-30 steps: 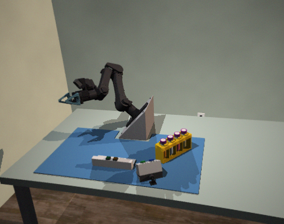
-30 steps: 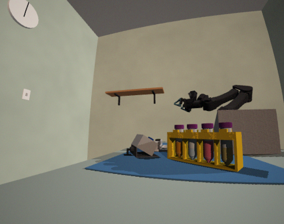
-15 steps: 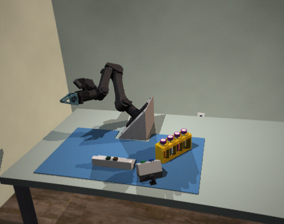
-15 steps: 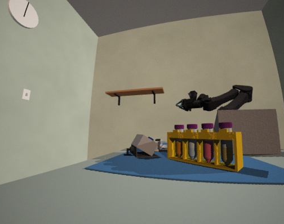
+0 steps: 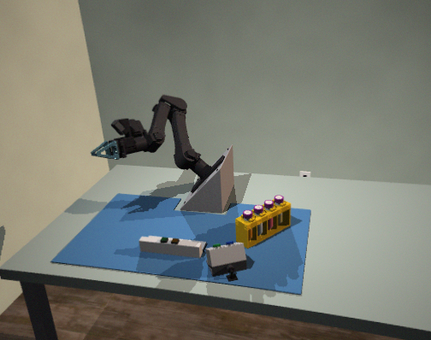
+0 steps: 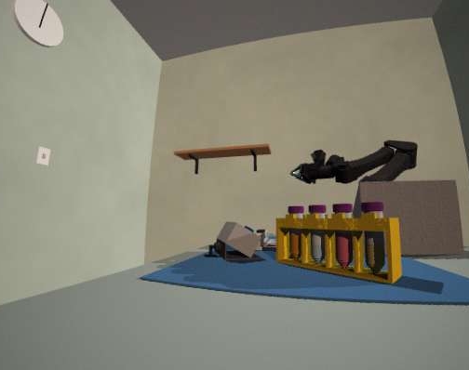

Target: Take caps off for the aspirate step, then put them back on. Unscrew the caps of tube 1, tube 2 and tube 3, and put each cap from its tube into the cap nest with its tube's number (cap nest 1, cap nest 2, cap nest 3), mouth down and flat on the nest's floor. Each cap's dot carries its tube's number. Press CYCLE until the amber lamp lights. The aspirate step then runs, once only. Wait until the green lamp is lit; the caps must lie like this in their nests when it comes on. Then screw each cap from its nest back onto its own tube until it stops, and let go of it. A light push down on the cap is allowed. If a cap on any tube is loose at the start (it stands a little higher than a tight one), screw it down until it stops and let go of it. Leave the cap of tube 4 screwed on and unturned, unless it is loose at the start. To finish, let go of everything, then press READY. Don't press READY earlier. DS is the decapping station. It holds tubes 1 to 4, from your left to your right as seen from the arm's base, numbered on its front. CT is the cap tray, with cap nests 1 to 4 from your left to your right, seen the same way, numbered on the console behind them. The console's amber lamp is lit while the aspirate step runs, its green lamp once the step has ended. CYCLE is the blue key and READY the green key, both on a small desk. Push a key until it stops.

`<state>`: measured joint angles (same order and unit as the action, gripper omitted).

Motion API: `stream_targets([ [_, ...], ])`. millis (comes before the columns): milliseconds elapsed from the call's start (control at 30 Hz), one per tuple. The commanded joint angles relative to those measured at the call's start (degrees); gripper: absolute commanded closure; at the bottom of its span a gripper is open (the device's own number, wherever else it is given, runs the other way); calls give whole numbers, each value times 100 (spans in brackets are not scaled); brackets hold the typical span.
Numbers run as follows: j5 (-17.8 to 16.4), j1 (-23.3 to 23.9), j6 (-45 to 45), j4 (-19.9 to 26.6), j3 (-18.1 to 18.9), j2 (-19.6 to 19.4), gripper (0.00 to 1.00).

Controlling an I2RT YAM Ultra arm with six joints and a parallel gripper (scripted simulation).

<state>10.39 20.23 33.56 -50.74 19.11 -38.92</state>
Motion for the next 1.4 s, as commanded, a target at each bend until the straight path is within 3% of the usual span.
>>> stream_targets([
  [0, -22, -6, 1, -18, 21, 4, 51],
  [200, 76, -140, 118, -31, -102, 54, 51],
  [267, 60, -163, -12, 598, 169, 32, 51],
  [300, 55, -175, -60, 793, 281, -30, 51],
  [367, 105, -232, -36, 447, 297, -386, 51],
  [467, 76, -298, -122, 1325, 618, -400, 51],
  [567, 202, -443, -85, 937, 572, -792, 51],
  [667, 169, -509, -158, 1791, 902, -840, 51],
  [767, 201, -552, -157, 1751, 909, -939, 51],
  [833, 299, -653, -135, 1428, 845, -1194, 51],
  [933, 264, -721, -194, 2257, 1185, -1278, 51],
  [1000, 349, -816, -190, 2063, 1150, -1486, 51],
  [1100, 317, -888, -231, 2857, 1504, -1617, 51],
  [1233, 491, -1073, -234, 2413, 1391, -1996, 51],
  [1300, 491, -1073, -234, 2413, 1391, -1996, 51],
  [1367, 474, -1125, -255, 2932, 1623, -2090, 51],
])
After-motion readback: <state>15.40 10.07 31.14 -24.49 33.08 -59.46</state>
